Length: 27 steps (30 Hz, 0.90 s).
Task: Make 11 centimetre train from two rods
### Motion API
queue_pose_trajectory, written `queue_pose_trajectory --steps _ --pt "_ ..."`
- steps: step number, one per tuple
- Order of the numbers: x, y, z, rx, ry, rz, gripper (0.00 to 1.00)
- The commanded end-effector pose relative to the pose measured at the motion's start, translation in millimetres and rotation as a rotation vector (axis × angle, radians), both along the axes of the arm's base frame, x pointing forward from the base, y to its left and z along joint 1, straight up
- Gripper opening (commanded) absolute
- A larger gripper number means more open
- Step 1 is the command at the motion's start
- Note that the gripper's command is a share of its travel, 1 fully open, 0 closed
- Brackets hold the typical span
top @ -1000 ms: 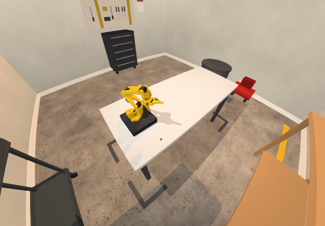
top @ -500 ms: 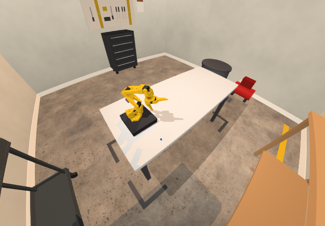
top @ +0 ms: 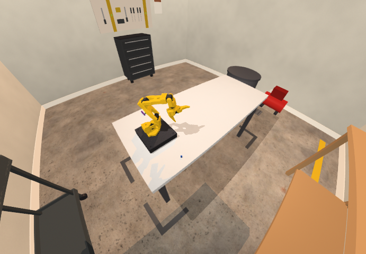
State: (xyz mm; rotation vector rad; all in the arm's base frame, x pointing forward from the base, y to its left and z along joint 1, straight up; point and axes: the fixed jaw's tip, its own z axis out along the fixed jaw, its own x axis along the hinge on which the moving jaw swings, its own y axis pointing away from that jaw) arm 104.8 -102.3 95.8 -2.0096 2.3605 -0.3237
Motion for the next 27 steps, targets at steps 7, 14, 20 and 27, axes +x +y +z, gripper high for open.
queue_pose_trajectory --steps 7,14,20,27 --pt "23.9 5.9 -0.9 -0.030 0.037 0.366 0.75" --pt "39.1 14.3 -3.8 -0.046 0.068 0.624 0.71" --pt "50.8 22.3 -6.6 -0.060 0.090 0.826 0.67" --pt "66.0 35.4 -11.1 -0.079 0.117 1.100 0.63"
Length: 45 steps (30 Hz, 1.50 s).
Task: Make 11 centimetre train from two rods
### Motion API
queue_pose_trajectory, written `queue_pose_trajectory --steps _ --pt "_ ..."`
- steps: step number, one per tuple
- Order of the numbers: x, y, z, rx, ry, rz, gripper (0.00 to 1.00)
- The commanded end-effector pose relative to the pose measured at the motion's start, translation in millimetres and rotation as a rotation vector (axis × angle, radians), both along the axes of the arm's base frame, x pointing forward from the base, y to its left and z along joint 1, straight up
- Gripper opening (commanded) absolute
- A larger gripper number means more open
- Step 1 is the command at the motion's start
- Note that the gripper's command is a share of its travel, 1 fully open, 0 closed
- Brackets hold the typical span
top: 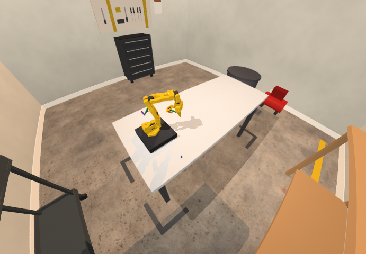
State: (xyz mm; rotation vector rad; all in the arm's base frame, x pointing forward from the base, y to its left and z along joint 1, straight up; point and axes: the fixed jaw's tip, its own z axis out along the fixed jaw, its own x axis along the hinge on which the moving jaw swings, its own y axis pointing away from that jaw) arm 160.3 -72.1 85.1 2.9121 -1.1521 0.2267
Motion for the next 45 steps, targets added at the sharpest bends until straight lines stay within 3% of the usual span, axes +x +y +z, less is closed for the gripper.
queue_pose_trajectory --steps 1,3,5,17,19,25,33,36,45 --pt "10.4 5.1 -0.5 -0.012 0.000 0.133 0.63" --pt "10.5 5.2 -0.5 -0.012 0.000 0.134 0.62" --pt "17.6 12.6 -3.0 -0.020 0.012 0.270 0.61" --pt "37.0 39.2 -12.0 -0.045 0.046 0.688 0.52" --pt "37.0 39.2 -12.0 -0.045 0.046 0.688 0.52" --pt "47.0 59.1 -18.7 -0.061 0.065 0.956 0.48" --pt "55.0 83.1 -27.1 -0.077 0.083 1.254 0.42" --pt "55.5 85.0 -27.7 -0.079 0.084 1.276 0.41" --pt "60.3 119.4 -40.2 -0.099 0.104 1.668 0.35"
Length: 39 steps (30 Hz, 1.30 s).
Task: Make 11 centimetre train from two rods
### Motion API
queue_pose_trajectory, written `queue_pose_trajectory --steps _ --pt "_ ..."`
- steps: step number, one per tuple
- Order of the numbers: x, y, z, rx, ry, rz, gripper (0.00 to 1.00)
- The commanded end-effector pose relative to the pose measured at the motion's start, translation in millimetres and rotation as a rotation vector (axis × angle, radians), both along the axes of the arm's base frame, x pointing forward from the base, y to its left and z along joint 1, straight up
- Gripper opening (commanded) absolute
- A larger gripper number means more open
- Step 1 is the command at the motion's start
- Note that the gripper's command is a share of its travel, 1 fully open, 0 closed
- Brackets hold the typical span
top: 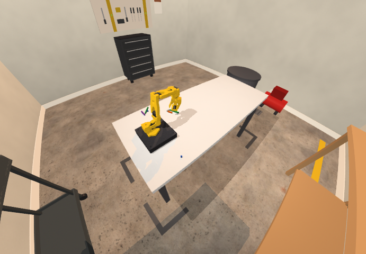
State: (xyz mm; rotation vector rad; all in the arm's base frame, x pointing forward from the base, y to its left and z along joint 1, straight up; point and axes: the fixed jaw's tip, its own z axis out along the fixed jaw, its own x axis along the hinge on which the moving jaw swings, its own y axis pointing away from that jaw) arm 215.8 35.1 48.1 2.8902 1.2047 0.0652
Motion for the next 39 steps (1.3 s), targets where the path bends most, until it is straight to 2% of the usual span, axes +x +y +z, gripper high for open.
queue_pose_trajectory --steps 1,4,8,15,22,32,39 --pt "4.8 12.9 -3.4 -0.002 -0.003 0.138 0.34" --pt "4.8 25.6 -8.2 -0.007 0.006 0.278 0.32" --pt "4.6 30.8 -10.2 -0.009 0.009 0.335 0.30" --pt "1.0 56.5 -20.5 -0.018 0.026 0.617 0.25" --pt "-3.8 74.1 -28.0 -0.024 0.037 0.811 0.21" --pt "-7.6 84.8 -32.8 -0.027 0.045 0.932 0.19" --pt "-8.9 87.9 -34.2 -0.028 0.047 0.960 0.19"
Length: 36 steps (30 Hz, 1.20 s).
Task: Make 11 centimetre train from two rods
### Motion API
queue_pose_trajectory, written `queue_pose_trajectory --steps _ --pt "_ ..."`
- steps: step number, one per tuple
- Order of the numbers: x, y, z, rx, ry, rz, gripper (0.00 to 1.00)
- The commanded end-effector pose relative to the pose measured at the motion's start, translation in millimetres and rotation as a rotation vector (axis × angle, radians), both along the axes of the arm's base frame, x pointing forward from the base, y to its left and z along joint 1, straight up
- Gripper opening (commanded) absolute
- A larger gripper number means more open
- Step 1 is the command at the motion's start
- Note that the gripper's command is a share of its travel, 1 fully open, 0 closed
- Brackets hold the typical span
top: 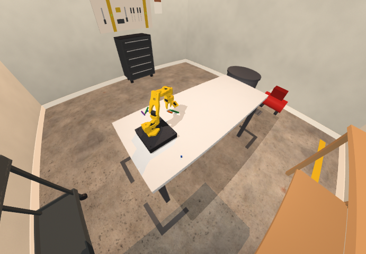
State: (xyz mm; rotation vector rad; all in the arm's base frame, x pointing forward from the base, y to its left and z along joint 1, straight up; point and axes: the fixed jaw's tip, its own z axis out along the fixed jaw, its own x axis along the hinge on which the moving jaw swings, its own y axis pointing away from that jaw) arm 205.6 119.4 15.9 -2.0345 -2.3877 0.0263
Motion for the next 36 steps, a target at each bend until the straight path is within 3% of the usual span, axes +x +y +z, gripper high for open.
queue_pose_trajectory --steps 1,36 --pt "1.3 3.8 -2.1 0.004 -0.005 0.020 0.19" --pt "2.4 8.5 -7.0 0.008 -0.011 0.035 0.19"
